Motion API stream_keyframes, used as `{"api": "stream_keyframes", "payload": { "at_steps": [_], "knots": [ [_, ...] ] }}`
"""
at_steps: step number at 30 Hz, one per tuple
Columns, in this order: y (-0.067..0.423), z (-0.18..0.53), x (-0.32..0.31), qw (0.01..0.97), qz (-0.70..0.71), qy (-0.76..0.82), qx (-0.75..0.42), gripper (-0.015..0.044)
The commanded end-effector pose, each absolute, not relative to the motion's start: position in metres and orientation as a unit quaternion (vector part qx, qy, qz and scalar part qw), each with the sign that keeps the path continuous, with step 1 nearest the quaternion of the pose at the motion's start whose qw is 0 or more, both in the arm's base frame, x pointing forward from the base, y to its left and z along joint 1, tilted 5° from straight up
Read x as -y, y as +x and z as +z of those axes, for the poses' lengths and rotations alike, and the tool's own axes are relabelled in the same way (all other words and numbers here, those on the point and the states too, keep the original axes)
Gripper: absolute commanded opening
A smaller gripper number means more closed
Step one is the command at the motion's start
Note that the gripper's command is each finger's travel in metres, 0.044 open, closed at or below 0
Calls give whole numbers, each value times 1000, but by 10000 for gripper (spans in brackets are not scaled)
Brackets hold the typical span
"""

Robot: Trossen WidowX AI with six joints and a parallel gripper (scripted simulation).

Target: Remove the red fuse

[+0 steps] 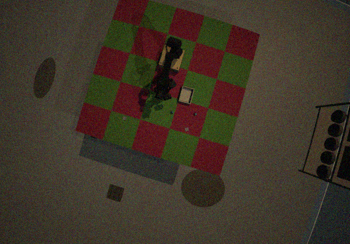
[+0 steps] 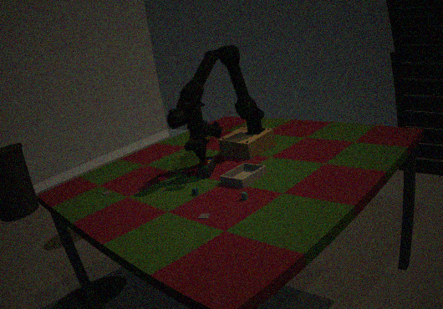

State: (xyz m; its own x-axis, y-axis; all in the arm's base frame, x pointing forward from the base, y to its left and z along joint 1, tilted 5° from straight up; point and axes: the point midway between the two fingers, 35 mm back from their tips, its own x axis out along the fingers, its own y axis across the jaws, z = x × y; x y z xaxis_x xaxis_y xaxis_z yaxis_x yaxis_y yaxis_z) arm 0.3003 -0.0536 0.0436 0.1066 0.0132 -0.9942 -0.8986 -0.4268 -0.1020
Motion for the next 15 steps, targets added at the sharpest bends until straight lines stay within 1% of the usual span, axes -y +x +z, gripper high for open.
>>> {"api": "stream_keyframes", "payload": {
  "at_steps": [1, 15],
  "knots": [
    [300, 46, 54, 402, 567, -626, -353, 0],
    [299, 53, 54, 402, 568, -626, -353, 0]
  ]
}}
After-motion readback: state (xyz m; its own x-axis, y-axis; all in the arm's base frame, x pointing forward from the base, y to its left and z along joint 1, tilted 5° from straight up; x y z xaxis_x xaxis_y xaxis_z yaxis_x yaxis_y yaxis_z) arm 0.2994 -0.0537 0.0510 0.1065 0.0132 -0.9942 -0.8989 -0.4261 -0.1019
